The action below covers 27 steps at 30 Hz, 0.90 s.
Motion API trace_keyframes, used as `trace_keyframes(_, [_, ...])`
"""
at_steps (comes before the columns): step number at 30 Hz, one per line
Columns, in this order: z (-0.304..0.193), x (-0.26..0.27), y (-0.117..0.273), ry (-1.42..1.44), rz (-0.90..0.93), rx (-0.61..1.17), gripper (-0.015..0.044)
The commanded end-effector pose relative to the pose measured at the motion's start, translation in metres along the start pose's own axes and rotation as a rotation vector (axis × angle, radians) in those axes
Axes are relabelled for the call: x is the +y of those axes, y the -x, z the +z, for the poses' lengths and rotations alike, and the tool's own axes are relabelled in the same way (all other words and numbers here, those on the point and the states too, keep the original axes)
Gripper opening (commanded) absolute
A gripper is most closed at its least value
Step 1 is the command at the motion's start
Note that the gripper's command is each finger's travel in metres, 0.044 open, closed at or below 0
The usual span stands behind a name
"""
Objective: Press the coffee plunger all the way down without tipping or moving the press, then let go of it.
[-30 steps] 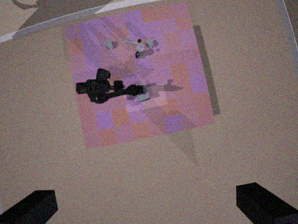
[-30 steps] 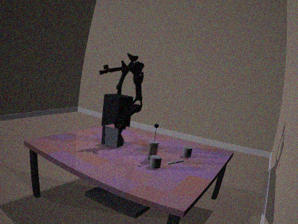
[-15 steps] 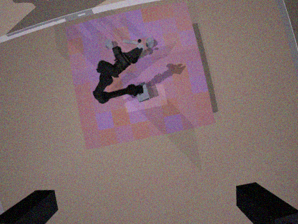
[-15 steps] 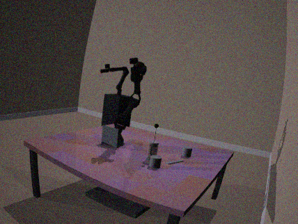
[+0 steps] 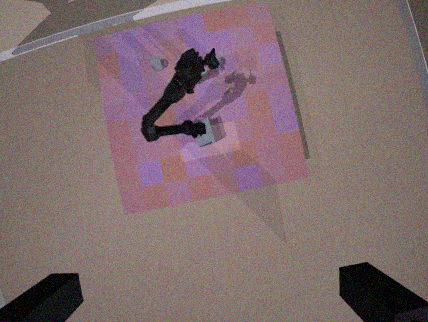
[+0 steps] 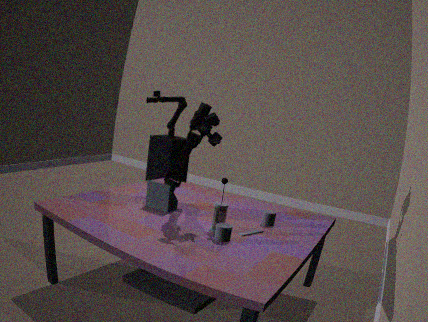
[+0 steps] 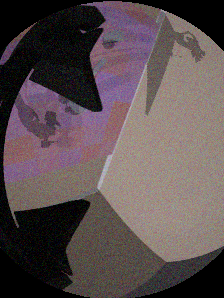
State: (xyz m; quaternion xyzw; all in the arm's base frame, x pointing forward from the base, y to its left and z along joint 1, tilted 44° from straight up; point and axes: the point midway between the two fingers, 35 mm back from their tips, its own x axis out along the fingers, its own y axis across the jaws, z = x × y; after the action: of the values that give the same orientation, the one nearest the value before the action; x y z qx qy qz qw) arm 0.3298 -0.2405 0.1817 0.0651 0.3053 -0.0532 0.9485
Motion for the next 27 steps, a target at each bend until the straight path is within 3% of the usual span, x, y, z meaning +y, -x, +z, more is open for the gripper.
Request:
trace_keyframes(1, [-0.029,0.043,-0.031,-0.244,0.222,0.066,0.0440])
trace_keyframes(6, [-0.052,0.085,-0.046,-0.472,0.408,0.159,0.0440])
trace_keyframes(16, [-0.098,0.118,-0.065,-0.467,0.418,0.154,0.0440])
trace_keyframes(27, [-0.097,0.123,-0.074,-0.466,0.421,0.154,0.0440])
